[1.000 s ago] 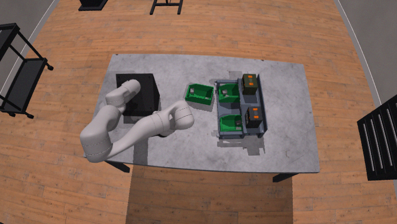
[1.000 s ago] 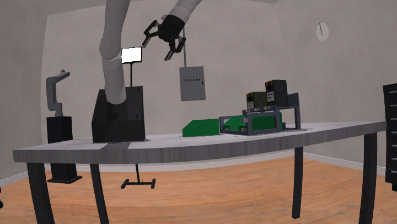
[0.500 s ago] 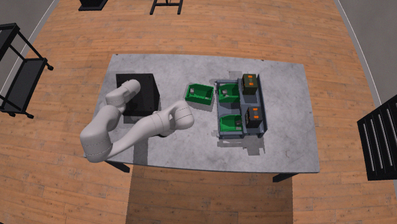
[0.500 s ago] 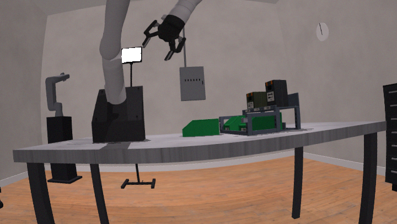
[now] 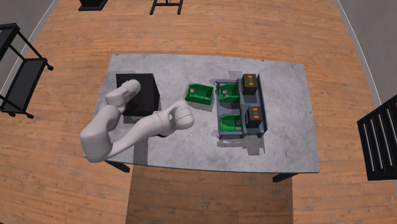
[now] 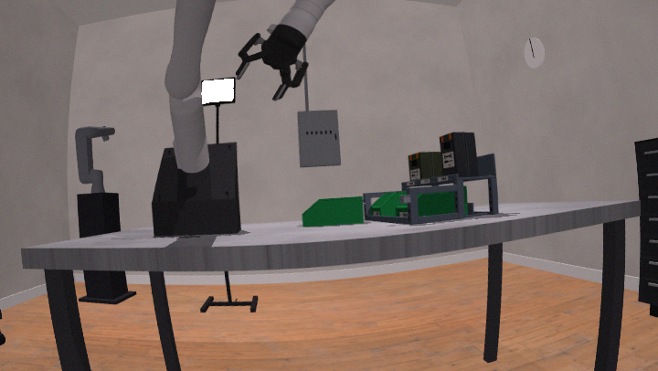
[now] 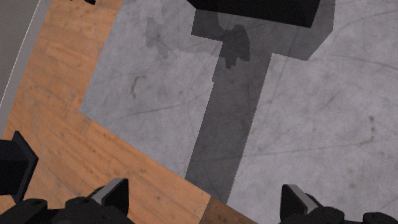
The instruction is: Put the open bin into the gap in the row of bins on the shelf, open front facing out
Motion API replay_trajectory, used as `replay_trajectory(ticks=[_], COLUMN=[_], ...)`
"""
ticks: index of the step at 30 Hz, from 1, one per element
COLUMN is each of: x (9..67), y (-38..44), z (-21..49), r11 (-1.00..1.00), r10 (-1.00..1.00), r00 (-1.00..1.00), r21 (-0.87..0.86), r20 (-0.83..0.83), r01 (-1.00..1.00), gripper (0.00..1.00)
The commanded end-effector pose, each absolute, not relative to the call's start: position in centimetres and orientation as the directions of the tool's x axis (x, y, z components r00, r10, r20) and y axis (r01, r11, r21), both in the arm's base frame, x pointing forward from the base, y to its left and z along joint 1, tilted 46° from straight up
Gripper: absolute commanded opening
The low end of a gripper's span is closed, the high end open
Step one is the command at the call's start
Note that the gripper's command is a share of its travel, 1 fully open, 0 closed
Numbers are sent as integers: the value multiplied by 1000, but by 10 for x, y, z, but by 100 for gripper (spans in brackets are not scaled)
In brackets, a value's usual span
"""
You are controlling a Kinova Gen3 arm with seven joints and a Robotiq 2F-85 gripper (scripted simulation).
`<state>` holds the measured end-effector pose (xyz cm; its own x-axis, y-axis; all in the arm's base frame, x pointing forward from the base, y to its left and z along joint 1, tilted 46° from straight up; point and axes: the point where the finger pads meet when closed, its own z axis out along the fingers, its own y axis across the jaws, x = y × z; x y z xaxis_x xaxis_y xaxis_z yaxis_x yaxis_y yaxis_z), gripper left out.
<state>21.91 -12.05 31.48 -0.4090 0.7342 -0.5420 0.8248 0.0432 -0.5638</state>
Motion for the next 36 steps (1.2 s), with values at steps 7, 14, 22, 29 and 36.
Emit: replay_trajectory(ticks=[7, 14, 22, 29, 36], x=[219, 219, 250, 250, 275], y=[-120, -120, -86, -86, -59], z=[315, 315, 296, 296, 280], r11=[44, 44, 241, 241, 385], r10=[734, 734, 593, 593, 450], r00=[-409, -409, -591, -591, -706], r21=[-563, -563, -580, -580, -594], r20=[-542, -542, -547, -547, -547], r01=[825, 825, 778, 778, 706], gripper=[100, 100, 100, 100, 100])
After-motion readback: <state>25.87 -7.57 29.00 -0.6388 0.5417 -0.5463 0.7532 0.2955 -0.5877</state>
